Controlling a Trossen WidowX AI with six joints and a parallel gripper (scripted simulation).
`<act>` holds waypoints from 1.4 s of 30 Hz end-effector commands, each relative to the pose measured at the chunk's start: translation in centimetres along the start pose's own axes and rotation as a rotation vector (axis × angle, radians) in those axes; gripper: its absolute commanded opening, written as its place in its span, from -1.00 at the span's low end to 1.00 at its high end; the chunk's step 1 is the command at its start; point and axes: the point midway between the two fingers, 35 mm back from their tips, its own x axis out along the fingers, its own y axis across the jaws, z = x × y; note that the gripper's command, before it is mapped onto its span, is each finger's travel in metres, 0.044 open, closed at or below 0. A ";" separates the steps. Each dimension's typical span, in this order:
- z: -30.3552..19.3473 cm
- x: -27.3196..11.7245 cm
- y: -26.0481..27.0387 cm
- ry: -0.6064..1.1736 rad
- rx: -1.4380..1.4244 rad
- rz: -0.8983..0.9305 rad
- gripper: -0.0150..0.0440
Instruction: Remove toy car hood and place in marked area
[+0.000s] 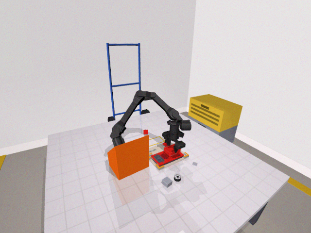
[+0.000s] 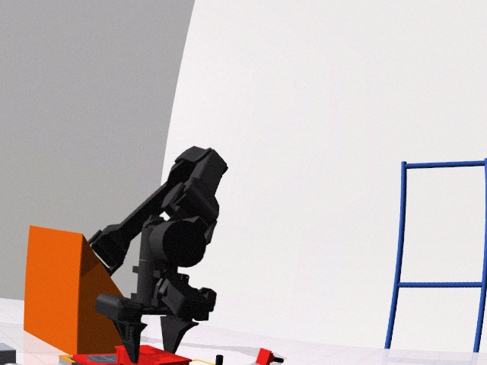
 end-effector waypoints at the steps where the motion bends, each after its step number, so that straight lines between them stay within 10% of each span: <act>1: 0.2 -0.5 -0.1 -0.005 -0.004 -0.006 -0.49; 23: 0.0 -4.6 -0.1 -0.002 0.004 -0.002 -0.49; 42: 0.5 -5.4 10.5 -0.005 0.005 -0.020 -0.49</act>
